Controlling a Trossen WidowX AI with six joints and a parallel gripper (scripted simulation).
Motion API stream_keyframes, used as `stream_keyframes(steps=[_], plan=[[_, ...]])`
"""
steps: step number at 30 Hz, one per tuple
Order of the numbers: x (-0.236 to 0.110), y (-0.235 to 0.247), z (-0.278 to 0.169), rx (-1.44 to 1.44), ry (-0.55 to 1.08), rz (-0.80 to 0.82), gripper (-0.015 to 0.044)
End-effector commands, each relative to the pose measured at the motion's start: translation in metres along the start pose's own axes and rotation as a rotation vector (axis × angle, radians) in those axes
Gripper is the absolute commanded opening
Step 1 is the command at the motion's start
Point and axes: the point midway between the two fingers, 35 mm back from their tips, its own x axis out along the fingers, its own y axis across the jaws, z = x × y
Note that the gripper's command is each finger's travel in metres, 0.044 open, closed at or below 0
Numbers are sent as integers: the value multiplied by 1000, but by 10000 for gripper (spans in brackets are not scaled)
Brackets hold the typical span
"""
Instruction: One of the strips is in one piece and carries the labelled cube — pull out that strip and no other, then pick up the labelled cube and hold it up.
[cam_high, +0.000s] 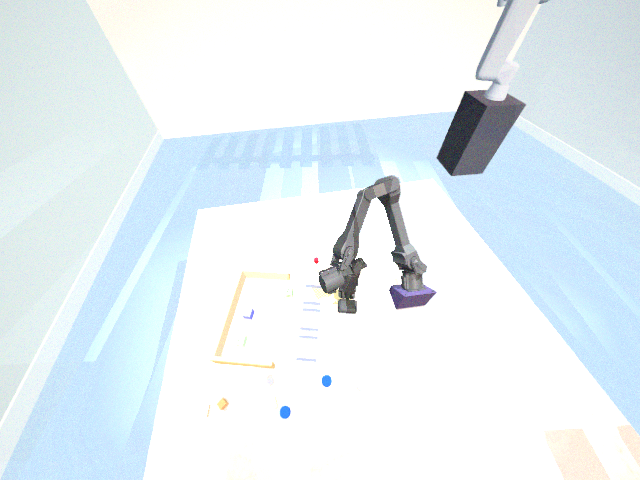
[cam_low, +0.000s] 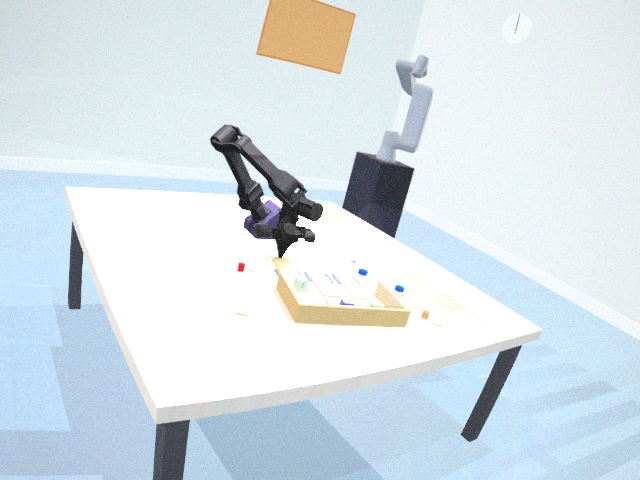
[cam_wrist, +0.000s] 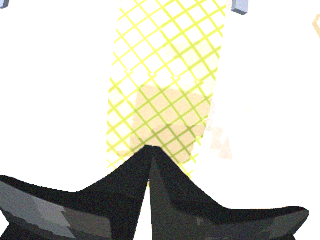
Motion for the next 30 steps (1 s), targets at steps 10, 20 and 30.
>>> stream_keyframes(steps=[10, 20, 30], plan=[[4, -1, -28, -13, 30, -3, 0], [4, 0, -41, -14, 31, -3, 0], [4, 0, -51, -14, 31, -2, 0]])
